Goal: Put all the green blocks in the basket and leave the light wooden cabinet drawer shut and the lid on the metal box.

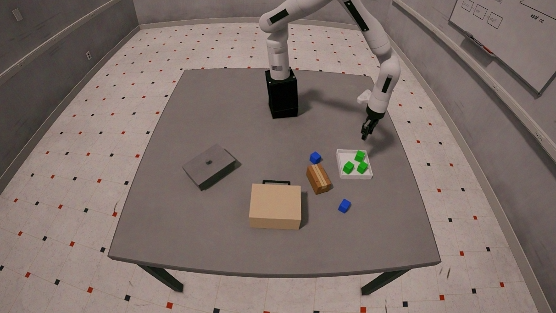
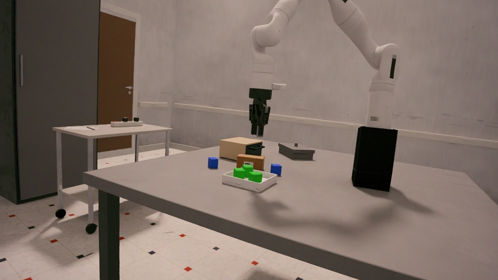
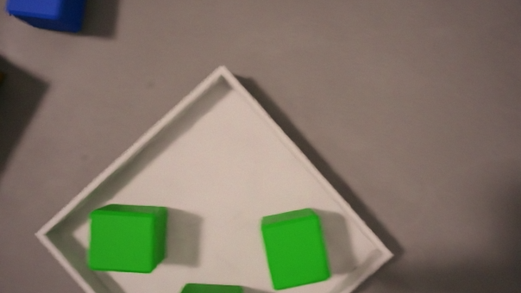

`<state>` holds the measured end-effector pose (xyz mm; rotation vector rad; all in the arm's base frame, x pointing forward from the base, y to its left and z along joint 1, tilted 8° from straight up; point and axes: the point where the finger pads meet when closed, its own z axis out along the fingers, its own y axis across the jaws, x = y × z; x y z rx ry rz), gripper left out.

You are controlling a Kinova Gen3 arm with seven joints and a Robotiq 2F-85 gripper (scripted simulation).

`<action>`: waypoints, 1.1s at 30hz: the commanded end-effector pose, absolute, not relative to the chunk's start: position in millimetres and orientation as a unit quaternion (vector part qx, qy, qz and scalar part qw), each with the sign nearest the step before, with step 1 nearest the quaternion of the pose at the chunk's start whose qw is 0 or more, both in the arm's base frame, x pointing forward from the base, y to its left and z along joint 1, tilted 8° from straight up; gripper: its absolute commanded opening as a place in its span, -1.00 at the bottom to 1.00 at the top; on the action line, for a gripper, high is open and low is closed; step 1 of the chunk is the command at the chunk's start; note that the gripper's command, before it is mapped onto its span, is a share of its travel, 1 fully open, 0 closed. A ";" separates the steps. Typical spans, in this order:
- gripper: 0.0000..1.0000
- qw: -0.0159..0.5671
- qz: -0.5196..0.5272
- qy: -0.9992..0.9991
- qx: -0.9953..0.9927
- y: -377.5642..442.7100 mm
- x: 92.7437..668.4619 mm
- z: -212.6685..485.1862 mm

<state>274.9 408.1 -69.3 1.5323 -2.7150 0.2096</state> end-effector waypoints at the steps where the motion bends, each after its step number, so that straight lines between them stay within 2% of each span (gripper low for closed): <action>1: 0.16 0.009 0.065 -0.861 0.504 399.0 290.2 -66.1; 12: 0.16 0.013 0.063 -0.831 0.552 359.3 340.3 -57.9; 25: 0.16 0.020 0.060 -0.764 0.642 264.2 421.8 -41.8; 33: 0.16 0.023 0.059 -0.729 0.682 213.7 451.1 -34.2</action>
